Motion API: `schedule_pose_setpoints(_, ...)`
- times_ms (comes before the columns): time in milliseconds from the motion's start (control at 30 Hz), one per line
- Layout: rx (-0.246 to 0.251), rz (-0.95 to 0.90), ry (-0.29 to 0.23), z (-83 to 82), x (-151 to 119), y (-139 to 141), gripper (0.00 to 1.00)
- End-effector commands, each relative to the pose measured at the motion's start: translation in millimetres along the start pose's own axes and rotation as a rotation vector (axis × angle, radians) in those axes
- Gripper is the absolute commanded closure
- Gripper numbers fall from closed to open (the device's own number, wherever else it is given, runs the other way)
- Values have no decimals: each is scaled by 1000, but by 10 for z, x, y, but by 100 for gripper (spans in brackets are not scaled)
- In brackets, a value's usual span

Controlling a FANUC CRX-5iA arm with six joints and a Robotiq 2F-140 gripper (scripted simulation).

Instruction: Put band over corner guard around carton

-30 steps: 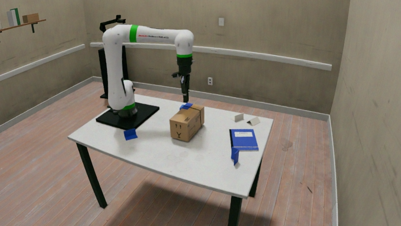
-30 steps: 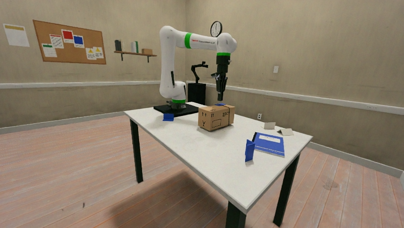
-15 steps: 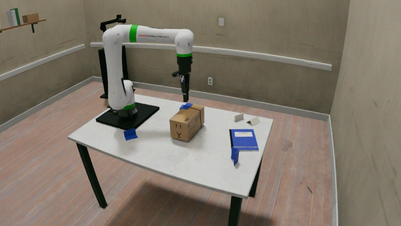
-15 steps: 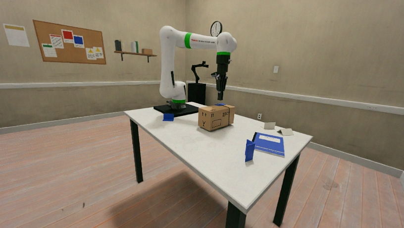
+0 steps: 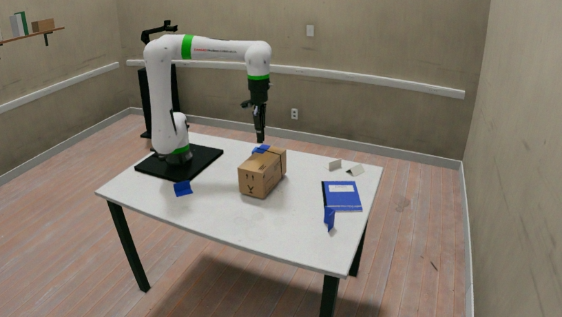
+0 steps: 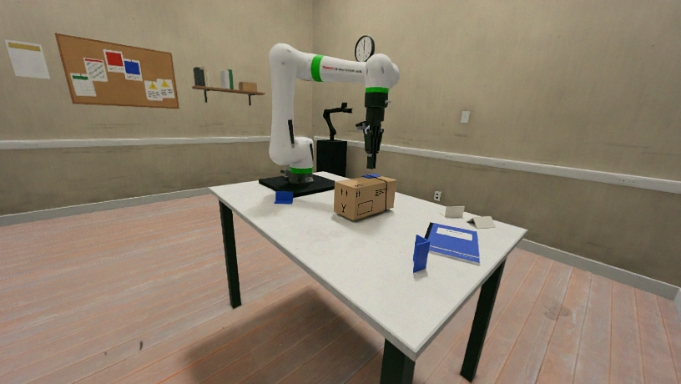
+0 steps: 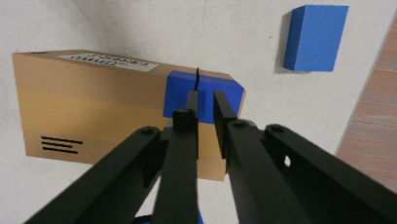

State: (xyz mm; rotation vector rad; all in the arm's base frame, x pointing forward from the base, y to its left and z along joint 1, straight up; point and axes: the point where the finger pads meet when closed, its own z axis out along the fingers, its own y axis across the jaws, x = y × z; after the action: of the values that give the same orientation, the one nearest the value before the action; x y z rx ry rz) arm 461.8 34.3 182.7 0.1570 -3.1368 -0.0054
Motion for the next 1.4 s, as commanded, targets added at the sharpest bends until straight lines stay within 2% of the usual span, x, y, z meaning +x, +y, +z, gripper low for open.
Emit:
schedule_pose_setpoints(0,0,21,-2,-12,-75,-22,82)
schedule_pose_setpoints(133,0,217,-2,20,-725,-279,82)
schedule_pose_setpoints(200,0,271,-2,49,-900,-370,82)
schedule_pose_setpoints(1367,0,274,-2,74,-911,-375,82)
